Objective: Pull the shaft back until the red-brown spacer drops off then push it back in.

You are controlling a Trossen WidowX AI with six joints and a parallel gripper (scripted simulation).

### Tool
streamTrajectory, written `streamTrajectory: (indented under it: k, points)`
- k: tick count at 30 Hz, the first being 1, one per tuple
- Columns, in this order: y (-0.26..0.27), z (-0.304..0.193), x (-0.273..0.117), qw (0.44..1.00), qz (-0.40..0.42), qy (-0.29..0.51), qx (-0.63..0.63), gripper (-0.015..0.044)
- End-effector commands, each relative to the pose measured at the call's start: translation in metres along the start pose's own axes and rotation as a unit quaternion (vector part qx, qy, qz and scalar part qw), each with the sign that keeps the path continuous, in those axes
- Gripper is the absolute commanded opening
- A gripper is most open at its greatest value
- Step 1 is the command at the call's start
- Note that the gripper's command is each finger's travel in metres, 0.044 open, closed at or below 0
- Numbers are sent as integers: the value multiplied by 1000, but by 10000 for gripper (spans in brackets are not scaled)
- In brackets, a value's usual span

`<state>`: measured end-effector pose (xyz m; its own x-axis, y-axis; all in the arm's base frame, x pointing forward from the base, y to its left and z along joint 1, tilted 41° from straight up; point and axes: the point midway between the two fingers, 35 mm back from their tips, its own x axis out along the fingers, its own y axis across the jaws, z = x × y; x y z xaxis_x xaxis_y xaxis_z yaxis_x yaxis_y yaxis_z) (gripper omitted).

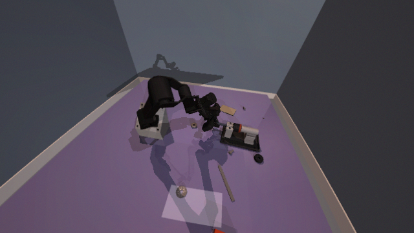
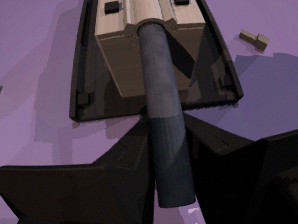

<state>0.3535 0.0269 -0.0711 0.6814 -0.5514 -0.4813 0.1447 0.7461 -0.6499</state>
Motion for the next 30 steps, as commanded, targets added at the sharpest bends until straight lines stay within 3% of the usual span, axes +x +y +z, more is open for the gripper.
streamTrajectory:
  k: [1, 30]
  points:
    - [0, -1, -1, 1000, -1, 0, 1, 0]
    - [0, -3, -3, 1000, -1, 0, 1, 0]
